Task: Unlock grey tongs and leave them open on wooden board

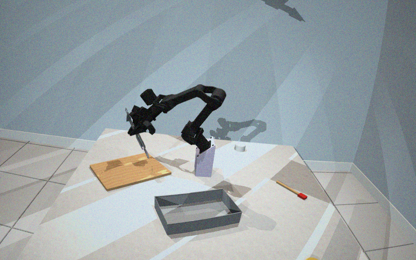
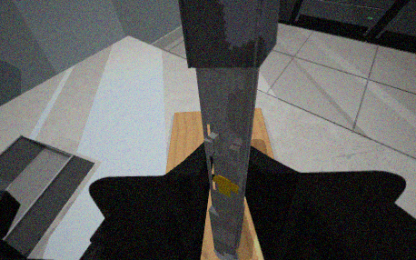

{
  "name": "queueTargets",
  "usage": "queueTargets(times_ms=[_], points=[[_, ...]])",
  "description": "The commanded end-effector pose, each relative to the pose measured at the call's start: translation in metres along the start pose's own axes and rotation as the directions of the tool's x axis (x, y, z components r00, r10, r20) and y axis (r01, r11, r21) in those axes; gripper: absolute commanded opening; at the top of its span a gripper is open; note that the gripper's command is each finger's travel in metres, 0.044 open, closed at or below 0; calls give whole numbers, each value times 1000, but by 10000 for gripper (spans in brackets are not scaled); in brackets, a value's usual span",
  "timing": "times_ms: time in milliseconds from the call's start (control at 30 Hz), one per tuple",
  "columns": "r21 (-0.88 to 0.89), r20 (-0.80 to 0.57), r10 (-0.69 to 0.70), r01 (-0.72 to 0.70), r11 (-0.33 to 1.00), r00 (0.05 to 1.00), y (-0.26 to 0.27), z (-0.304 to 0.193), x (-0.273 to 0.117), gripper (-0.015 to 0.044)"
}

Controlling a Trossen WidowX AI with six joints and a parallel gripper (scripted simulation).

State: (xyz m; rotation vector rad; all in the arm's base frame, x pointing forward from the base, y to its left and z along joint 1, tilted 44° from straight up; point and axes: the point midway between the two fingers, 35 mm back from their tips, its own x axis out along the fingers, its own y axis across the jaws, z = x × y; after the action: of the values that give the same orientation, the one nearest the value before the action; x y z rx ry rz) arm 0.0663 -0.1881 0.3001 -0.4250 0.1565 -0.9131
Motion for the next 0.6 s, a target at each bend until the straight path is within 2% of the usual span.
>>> queueTargets(times_ms=[0, 567], points=[[0, 6, 4, -4, 1000, 1000, 1, 2, 0, -150], [32, -17, -5, 5, 999, 1000, -3, 2, 4, -150]])
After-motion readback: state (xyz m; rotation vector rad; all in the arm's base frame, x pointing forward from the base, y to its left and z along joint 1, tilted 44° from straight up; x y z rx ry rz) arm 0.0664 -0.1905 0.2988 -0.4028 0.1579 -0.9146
